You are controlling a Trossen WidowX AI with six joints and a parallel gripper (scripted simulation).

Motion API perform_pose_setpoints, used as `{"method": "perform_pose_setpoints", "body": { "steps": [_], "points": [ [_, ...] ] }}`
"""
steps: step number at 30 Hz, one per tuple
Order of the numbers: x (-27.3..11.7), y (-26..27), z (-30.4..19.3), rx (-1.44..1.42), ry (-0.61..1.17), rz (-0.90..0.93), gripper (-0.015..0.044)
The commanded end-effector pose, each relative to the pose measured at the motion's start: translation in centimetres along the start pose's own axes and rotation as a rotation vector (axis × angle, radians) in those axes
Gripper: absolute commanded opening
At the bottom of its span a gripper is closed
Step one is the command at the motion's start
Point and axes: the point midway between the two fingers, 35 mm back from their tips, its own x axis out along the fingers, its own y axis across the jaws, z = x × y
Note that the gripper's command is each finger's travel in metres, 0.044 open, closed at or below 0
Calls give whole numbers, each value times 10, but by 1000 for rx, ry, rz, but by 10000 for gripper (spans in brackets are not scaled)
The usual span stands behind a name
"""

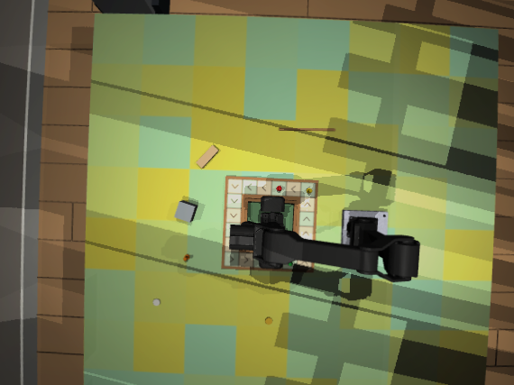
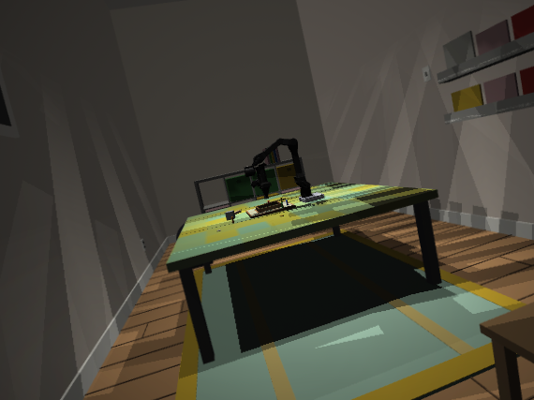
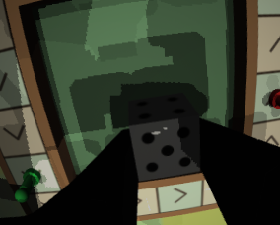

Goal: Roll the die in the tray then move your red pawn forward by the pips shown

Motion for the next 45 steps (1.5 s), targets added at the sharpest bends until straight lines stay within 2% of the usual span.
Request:
{"method": "perform_pose_setpoints", "body": {
  "steps": [1, 23, 28, 35, 45],
  "points": [
    [-1, 2, 0, 7, -79, 3, 0],
    [9, 0, 5, 7, -819, -1, 0],
    [8, 0, 3, 7, -842, -1, 0],
    [-20, 2, -24, 7, -839, -1, 0],
    [-19, 2, -26, 7, -839, -1, 0]
  ]
}}
